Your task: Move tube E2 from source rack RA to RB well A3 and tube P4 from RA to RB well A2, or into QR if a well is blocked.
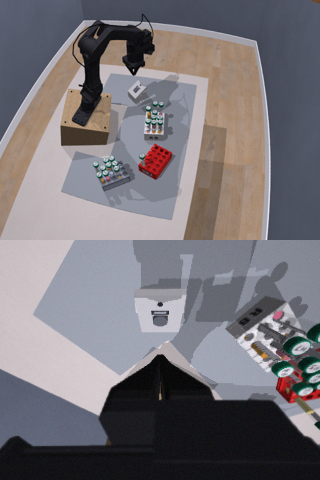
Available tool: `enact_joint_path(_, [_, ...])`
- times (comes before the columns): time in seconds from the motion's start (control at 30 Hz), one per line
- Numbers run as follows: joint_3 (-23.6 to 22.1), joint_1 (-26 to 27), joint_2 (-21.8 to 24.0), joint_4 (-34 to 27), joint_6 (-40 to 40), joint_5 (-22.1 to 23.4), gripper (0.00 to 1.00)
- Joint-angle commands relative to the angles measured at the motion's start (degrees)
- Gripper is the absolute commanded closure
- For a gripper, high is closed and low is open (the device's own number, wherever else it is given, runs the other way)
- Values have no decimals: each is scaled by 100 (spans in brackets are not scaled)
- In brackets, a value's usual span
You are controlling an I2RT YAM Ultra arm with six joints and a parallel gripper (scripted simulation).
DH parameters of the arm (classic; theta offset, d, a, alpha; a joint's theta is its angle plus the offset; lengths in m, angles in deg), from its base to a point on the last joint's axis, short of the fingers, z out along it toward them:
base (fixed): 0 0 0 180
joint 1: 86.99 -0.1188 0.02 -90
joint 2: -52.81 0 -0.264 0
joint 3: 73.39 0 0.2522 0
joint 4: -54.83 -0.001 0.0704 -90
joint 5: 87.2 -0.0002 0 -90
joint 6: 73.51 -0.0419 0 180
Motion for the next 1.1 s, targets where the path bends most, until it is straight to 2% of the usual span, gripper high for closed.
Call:
enact_joint_path(0.0, [203, -81, -25, -63, -24, -73, 100])
enact_joint_path(0.53, [281, -66, -138, -6, -7, -73, 100])
enact_joint_path(0.63, [-69, 71, -181, 197, 72, -64, 100])
enact_joint_path(1.07, [-521, 207, -387, 879, 206, 39, 100])
